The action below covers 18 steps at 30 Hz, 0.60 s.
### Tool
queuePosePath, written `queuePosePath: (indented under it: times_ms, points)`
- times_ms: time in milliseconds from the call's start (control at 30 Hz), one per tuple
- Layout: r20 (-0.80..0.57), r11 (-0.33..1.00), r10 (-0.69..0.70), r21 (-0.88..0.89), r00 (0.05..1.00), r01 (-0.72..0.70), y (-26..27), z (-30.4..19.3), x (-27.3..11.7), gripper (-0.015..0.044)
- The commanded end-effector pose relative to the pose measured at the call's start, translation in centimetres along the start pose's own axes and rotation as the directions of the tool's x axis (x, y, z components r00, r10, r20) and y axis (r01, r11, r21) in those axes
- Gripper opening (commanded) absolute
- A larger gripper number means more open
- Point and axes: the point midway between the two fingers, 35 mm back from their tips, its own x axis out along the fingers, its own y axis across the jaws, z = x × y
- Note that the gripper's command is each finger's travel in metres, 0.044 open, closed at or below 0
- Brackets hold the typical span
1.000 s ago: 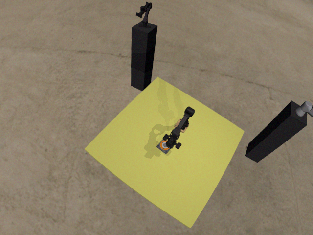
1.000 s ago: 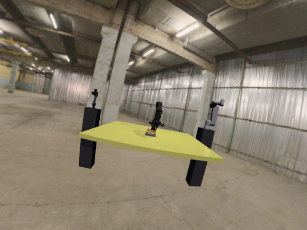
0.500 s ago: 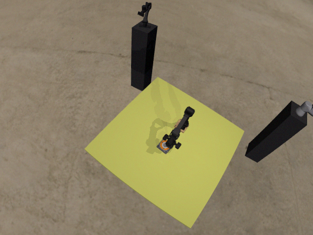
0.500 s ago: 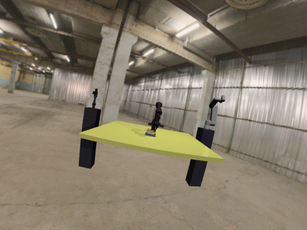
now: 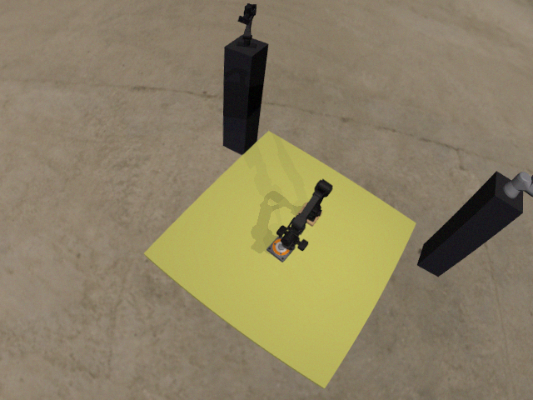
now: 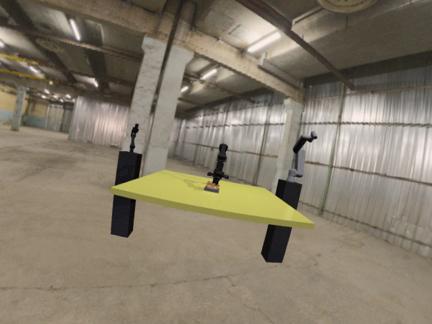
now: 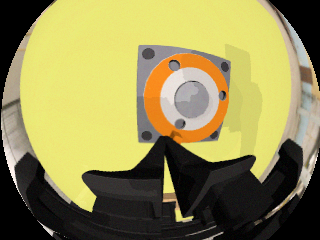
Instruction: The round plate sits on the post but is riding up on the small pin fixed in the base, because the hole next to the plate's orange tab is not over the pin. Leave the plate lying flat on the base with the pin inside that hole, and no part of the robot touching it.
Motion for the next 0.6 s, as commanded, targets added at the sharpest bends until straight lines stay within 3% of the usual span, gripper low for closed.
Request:
queuePosePath:
  times_ms: [0,567]
  points:
    - [-0.004,1.0,-0.006,-0.002,1.0,0.006,-0.6,-0.4,0.1,0.0]
    - [-0.004,1.0,-0.007,-0.002,1.0,0.007,-1.6,-0.9,0.1,0.0]
